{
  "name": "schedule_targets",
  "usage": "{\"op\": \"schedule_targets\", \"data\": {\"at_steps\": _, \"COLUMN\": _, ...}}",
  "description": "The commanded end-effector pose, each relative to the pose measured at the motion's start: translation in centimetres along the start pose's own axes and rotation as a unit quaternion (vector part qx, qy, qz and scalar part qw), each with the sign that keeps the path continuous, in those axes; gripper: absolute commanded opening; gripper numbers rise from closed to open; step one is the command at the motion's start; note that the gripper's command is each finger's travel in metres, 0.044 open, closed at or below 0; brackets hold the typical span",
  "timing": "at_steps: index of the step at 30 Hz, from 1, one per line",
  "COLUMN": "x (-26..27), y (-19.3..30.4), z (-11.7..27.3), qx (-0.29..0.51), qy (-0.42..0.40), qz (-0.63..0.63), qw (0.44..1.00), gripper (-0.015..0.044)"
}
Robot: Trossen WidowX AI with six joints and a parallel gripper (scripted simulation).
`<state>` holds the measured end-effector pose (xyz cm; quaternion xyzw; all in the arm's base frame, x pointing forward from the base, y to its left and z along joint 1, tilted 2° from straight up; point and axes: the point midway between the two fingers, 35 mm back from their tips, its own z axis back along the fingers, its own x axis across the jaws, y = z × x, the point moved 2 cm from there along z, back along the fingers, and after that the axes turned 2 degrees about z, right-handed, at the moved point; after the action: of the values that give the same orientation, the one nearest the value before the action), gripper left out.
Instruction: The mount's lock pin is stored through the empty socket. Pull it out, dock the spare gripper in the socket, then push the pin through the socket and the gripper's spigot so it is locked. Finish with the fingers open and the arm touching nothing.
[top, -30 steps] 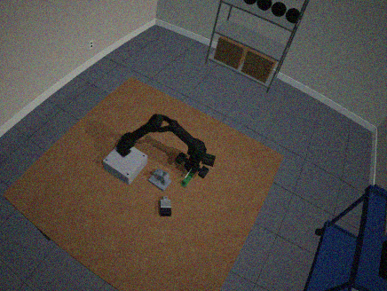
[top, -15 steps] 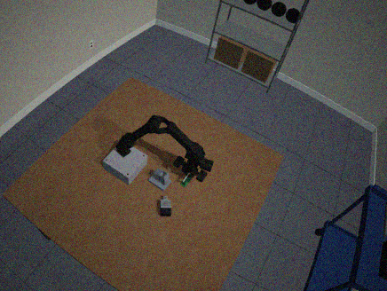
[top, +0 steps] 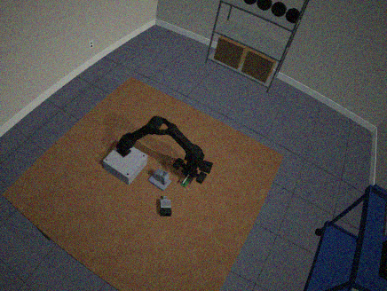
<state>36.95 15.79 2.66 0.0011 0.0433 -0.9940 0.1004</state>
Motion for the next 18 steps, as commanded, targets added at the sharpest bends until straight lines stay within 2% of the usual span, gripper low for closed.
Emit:
{"op": "schedule_targets", "data": {"at_steps": 1, "x": 0.0, "y": 0.1, "z": -0.8, "qx": 0.0, "qy": 0.0, "qz": 0.003, "qw": 1.0, "gripper": 0.0}}
{"op": "schedule_targets", "data": {"at_steps": 18, "x": 0.0, "y": 0.2, "z": -2.0, "qx": 0.0, "qy": 0.0, "qz": 0.004, "qw": 1.0, "gripper": 0.0}}
